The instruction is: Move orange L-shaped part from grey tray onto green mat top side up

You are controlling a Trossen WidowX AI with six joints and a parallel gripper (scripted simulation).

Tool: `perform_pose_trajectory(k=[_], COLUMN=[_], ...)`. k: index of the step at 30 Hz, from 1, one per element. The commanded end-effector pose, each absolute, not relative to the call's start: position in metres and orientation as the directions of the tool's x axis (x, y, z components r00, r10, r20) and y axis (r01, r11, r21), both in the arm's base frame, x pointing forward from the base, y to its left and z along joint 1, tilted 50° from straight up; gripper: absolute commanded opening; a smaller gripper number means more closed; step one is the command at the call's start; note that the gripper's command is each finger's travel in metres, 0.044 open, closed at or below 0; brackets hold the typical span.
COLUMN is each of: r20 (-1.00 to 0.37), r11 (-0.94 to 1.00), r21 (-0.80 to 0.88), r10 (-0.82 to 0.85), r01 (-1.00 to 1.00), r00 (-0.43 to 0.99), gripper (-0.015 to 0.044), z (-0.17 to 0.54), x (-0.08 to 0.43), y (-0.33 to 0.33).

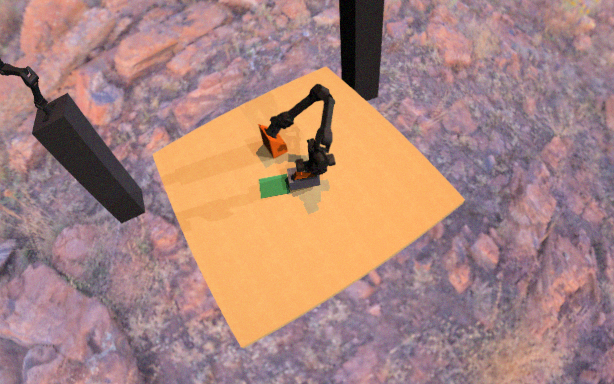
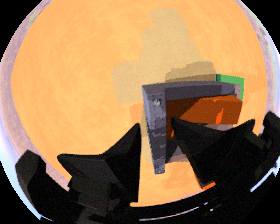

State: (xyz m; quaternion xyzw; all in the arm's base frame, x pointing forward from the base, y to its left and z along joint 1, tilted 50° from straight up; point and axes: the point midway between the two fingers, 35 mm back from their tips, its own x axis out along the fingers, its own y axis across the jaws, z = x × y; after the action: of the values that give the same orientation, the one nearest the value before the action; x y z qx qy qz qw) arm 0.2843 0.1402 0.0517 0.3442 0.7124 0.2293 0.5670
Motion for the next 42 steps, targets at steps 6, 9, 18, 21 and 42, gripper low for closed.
perform_pose_trajectory(k=[6,9,18,21,42], r20=[-0.646,-0.646,-0.646,-0.646,-0.646], r11=[0.654,0.654,0.654,0.654,0.654], r21=[0.718,0.719,0.719,0.719,0.719], r10=[0.753,0.754,0.754,0.754,0.754], r01=[0.237,0.237,0.237,0.237,0.236], r00=[-0.121,-0.121,-0.121,-0.121,-0.121], gripper=[0.018,0.018,0.018,0.018,0.018], z=[0.041,0.039,0.039,0.039,0.057], x=[0.282,0.281,0.281,0.281,0.286], y=[0.152,0.155,0.155,0.155,0.152])
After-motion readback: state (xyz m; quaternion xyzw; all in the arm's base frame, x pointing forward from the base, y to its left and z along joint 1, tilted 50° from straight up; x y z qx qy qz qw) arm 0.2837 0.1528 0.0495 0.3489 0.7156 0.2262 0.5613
